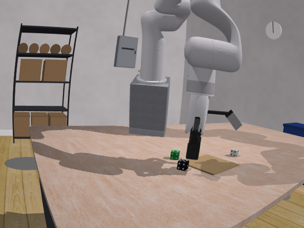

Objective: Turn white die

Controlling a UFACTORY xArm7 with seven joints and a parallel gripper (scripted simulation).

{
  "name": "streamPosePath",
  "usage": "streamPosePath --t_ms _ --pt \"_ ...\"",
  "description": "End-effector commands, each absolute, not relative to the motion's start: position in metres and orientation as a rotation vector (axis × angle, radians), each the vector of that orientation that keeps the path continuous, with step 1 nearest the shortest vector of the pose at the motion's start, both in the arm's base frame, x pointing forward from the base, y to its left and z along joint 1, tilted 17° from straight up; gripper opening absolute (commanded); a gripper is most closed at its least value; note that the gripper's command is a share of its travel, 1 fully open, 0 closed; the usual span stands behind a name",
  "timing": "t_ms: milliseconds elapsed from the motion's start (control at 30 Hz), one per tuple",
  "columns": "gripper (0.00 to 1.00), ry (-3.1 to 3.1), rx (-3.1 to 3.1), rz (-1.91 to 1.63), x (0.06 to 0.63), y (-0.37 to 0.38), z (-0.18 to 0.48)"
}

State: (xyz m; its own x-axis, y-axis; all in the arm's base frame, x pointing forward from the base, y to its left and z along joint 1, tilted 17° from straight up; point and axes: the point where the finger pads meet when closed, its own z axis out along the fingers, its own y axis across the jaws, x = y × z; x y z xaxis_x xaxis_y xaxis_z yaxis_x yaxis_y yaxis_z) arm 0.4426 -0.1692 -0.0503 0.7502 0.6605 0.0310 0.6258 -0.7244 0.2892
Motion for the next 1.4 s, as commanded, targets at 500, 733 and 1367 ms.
streamPosePath --t_ms 500,733,1367 --pt "1.00 1.008 2.687 0.195 0.428 -0.161 -0.054" --pt "1.00 1.008 2.687 0.195 0.399 -0.146 -0.064" --pt "1.00 1.008 2.688 0.195 0.362 -0.127 -0.076"
